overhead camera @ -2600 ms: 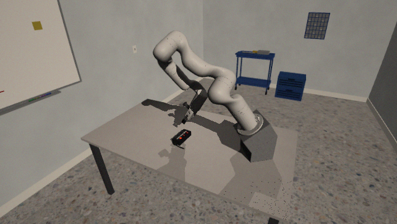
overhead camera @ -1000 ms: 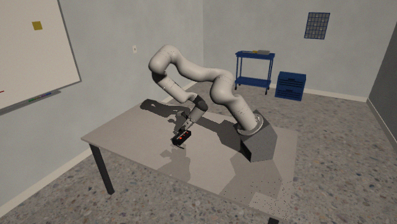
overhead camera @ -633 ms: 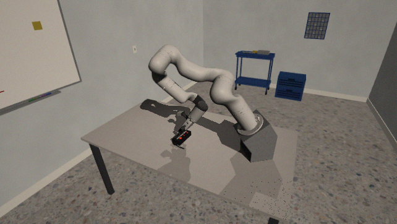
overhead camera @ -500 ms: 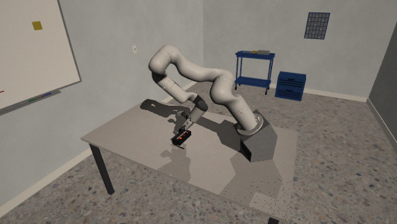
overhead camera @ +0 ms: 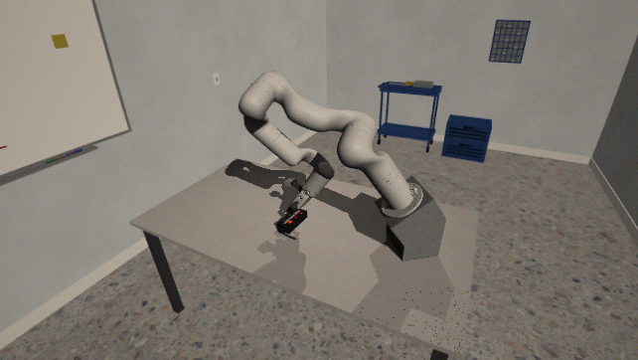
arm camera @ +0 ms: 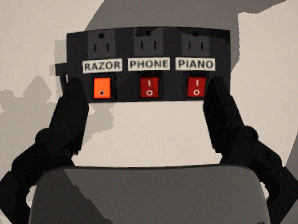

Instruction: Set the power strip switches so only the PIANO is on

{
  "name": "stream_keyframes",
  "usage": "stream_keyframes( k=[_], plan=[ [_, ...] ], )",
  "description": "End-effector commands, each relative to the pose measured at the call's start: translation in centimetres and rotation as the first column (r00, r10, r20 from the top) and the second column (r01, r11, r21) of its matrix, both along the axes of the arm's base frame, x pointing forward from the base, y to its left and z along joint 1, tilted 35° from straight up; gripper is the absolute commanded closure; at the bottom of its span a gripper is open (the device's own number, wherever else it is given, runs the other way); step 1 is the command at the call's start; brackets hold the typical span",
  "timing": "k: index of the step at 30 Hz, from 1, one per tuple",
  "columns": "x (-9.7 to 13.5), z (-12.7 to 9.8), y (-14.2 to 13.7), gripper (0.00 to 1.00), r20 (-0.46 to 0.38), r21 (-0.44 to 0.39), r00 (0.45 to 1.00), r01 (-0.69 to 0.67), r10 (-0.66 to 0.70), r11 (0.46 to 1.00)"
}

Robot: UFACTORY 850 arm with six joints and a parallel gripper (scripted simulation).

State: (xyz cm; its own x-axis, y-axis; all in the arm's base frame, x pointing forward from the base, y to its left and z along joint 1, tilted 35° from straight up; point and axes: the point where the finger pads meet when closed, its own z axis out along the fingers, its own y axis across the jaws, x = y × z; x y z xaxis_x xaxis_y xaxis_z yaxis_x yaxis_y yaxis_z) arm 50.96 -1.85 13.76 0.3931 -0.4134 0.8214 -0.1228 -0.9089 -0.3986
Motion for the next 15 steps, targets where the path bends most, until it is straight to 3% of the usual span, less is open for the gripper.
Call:
stream_keyframes(
  k=[1,5,8,10,11,12,13,15],
  plan=[
    [0.0,0.1,0.0,0.00,0.000,-0.002,1.000,-0.004,0.004,1.000],
    [0.3,0.5,1.5,0.00,-0.030,-0.058,0.993,-0.119,0.117,0.991],
    [0.3,1.5,3.5,0.00,-0.084,-0.167,0.951,-0.308,0.298,0.937],
    [0.3,1.5,3.5,0.00,-0.090,-0.175,0.945,-0.325,0.314,0.929],
    [0.1,1.9,4.1,0.00,-0.121,-0.229,0.913,-0.408,0.390,0.884],
    [0.1,1.9,4.1,0.00,-0.121,-0.229,0.913,-0.408,0.390,0.884],
    [-0.2,2.3,4.6,0.00,-0.150,-0.282,0.878,-0.478,0.454,0.832],
    [-0.2,2.3,4.6,0.00,-0.158,-0.289,0.870,-0.492,0.466,0.821]
  ],
)
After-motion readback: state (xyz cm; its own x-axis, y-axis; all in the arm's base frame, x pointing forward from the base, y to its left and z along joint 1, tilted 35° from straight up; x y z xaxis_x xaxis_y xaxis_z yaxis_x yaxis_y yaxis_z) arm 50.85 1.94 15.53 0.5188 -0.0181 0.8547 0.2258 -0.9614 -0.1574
